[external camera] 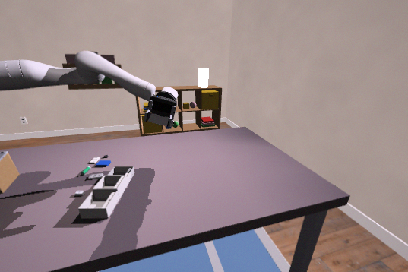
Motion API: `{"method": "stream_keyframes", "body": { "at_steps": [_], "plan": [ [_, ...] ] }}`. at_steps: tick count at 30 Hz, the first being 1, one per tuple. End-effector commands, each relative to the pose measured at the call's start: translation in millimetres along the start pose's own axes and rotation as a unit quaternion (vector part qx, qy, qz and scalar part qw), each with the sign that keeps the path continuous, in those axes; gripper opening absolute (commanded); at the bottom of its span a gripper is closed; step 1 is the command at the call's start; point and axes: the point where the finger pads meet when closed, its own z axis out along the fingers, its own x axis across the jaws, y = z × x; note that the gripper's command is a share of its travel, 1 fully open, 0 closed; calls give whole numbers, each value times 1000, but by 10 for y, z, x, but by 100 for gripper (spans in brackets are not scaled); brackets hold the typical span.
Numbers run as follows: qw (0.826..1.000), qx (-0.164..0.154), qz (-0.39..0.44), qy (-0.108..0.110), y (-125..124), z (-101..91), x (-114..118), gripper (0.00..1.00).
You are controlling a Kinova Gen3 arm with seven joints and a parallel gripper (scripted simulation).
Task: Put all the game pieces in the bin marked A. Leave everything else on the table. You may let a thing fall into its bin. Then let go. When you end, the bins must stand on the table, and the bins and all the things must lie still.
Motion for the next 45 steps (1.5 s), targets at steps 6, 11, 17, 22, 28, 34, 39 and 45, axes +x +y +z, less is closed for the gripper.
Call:
{"method": "stream_keyframes", "body": {
  "at_steps": [6,11,17,22,28,34,39,45],
  "plan": [
    [1000,0,1,0,17,1,-2,100],
    [1000,0,1,0,17,1,-2,100],
    [1000,0,1,0,17,1,-2,100],
    [1000,0,1,0,-381,-50,109,31],
    [1000,0,1,0,-858,-112,245,31],
    [1000,0,1,0,-971,-127,277,31],
    [997,58,-45,2,-1031,-3,153,31],
    [981,149,-122,13,-1274,113,-91,31]
  ]
}}
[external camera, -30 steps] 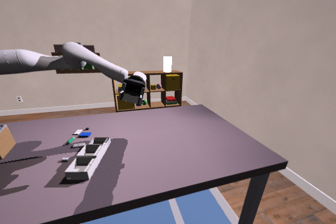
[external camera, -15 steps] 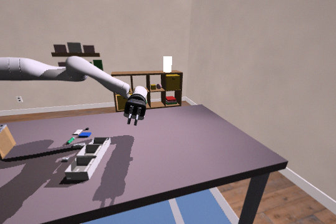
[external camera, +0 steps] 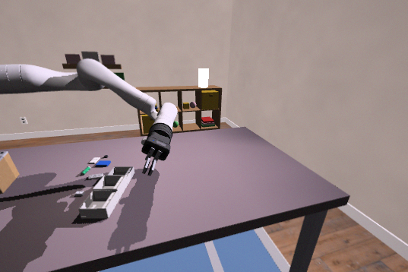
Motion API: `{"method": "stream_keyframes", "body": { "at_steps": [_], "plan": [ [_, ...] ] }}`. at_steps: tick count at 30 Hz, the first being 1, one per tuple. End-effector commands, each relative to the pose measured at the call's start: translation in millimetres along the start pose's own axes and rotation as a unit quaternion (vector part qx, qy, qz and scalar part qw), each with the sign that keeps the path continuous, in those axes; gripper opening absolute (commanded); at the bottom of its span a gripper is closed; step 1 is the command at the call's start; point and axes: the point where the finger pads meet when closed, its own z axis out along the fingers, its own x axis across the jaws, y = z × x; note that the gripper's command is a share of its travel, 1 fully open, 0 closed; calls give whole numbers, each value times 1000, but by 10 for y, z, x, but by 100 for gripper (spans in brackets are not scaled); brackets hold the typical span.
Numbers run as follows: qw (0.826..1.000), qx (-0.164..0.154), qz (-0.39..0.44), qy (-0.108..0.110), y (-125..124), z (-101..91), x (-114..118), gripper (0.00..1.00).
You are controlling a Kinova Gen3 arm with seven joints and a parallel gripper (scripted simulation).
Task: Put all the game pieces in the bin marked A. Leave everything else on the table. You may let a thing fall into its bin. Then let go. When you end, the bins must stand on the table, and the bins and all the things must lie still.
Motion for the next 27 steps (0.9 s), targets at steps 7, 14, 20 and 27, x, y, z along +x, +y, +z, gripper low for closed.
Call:
{"method": "stream_keyframes", "body": {
  "at_steps": [7,14,20,27],
  "plan": [
    [997,65,-35,15,6,82,-208,31],
    [982,146,-106,52,-256,45,-369,31],
    [952,222,-177,113,-557,-163,-568,31],
    [925,264,-220,160,-732,-359,-704,31]
  ]
}}
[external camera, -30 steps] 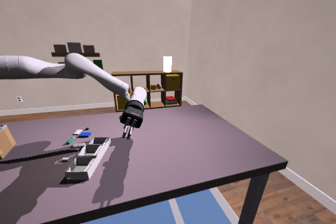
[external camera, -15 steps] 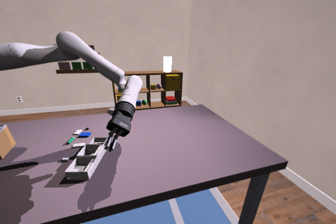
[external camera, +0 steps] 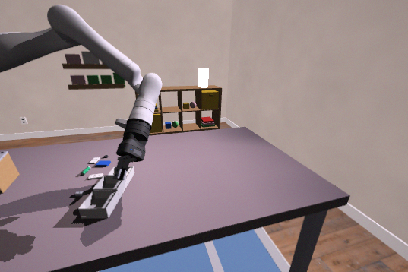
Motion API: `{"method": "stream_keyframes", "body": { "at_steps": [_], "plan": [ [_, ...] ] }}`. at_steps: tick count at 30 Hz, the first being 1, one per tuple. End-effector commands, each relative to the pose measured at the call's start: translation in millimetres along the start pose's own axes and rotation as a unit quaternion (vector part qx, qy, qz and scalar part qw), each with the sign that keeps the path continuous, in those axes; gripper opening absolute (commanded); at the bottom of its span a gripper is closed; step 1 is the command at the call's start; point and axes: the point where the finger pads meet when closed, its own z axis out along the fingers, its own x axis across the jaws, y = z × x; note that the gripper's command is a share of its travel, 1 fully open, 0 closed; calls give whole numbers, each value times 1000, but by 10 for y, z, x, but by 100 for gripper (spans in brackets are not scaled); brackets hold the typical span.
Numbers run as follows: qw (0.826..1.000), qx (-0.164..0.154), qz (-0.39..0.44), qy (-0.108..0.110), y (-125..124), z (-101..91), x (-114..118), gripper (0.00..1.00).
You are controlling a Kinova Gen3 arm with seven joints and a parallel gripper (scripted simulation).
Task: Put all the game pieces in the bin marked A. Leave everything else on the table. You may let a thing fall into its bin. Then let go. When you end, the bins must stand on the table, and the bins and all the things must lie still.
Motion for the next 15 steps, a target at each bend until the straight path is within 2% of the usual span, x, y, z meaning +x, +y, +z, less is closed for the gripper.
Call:
{"method": "stream_keyframes", "body": {
  "at_steps": [1,3,5,8,10,11,13,15],
  "plan": [
    [999,17,-11,32,-51,-139,-96,31],
    [997,35,-39,58,-201,-212,-85,31],
    [997,35,-39,58,-226,-224,-83,31],
    [990,57,-83,103,-440,-354,-74,31],
    [990,57,-83,103,-479,-378,-72,31],
    [986,63,-99,120,-548,-426,-72,31],
    [986,63,-99,120,-548,-426,-72,31],
    [978,73,-126,149,-684,-522,-72,31]
  ]
}}
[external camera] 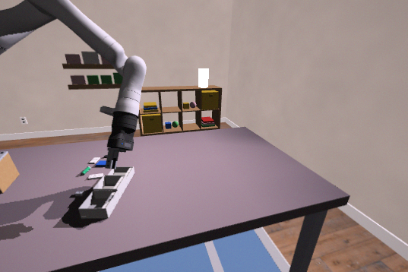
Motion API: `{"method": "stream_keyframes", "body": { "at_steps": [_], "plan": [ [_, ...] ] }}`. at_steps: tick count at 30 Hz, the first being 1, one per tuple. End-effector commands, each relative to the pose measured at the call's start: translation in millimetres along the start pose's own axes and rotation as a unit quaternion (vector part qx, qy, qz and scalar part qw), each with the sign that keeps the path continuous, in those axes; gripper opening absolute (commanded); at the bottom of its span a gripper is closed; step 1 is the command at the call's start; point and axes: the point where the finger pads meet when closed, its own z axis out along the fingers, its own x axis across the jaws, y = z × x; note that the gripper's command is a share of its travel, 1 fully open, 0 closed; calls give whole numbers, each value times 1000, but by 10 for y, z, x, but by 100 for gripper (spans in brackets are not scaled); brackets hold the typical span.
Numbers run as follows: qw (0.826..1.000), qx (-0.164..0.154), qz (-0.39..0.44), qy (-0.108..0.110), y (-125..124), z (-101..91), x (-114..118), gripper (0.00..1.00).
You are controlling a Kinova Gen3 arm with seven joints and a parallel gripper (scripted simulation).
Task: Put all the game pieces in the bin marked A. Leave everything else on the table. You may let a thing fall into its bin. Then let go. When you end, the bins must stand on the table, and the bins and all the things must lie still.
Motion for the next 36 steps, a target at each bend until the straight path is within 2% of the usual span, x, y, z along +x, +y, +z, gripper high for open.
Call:
{"method": "stream_keyframes", "body": {
  "at_steps": [1,3,4,6,8,9,11,13,15,17,19,20,22,24,27,29,32,34,36],
  "plan": [
    [1000,4,-6,22,-107,-147,-7,31],
    [997,12,-41,57,-246,-226,41,31],
    [996,14,-51,67,-315,-266,66,31],
    [996,14,-51,67,-377,-301,88,31],
    [991,18,-86,102,-514,-387,128,31],
    [989,19,-96,112,-583,-430,148,31],
    [989,19,-96,112,-651,-473,169,31],
    [980,19,-132,145,-788,-563,200,31],
    [980,19,-132,145,-788,-563,200,31],
    [978,19,-141,154,-924,-653,231,31],
    [966,15,-177,187,-1063,-744,252,31],
    [963,14,-186,194,-1132,-790,263,31],
    [963,14,-186,194,-1209,-842,275,31],
    [949,5,-222,225,-1349,-932,286,31],
    [945,4,-229,231,-1491,-1024,296,31],
    [929,-8,-265,260,-1634,-1111,296,31],
    [925,-10,-272,265,-1705,-1155,295,31],
    [906,-26,-307,290,-1850,-1237,286,31],
    [903,-28,-313,295,-1994,-1319,276,31]
  ]
}}
